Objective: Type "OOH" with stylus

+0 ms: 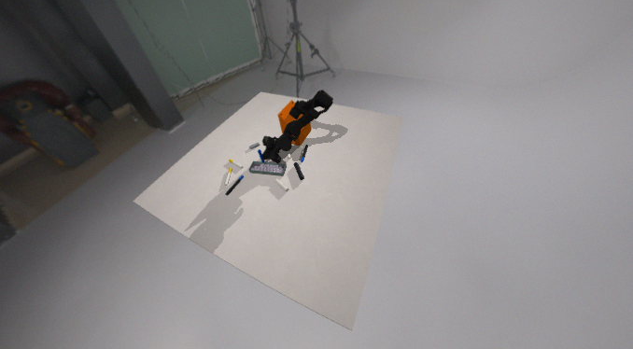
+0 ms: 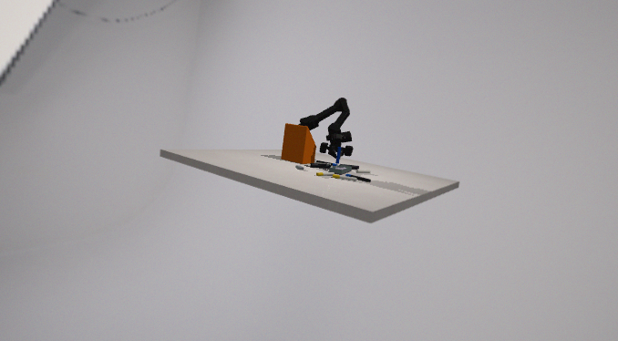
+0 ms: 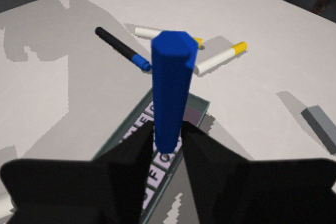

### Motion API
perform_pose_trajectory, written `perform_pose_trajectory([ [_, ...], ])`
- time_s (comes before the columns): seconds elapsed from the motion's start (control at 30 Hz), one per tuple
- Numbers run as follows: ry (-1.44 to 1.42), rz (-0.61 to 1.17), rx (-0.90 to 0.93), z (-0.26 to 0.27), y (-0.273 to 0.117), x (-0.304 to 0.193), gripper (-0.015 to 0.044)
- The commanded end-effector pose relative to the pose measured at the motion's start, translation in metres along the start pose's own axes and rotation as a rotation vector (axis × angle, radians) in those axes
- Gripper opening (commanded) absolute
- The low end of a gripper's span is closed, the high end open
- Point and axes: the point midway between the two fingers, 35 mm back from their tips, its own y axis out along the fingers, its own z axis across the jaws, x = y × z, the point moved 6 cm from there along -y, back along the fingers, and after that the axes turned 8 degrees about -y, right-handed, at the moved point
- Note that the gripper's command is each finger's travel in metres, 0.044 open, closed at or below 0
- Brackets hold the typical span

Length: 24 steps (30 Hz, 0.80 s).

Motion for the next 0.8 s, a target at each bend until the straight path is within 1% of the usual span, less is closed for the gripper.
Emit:
perform_pose_trajectory([
  [0.0, 0.006, -0.006, 0.000, 0.0007, 0.0017, -0.0018, 0.0081],
  [0.77, 0.006, -0.006, 0.000, 0.0010, 0.0024, -0.0027, 0.0081],
])
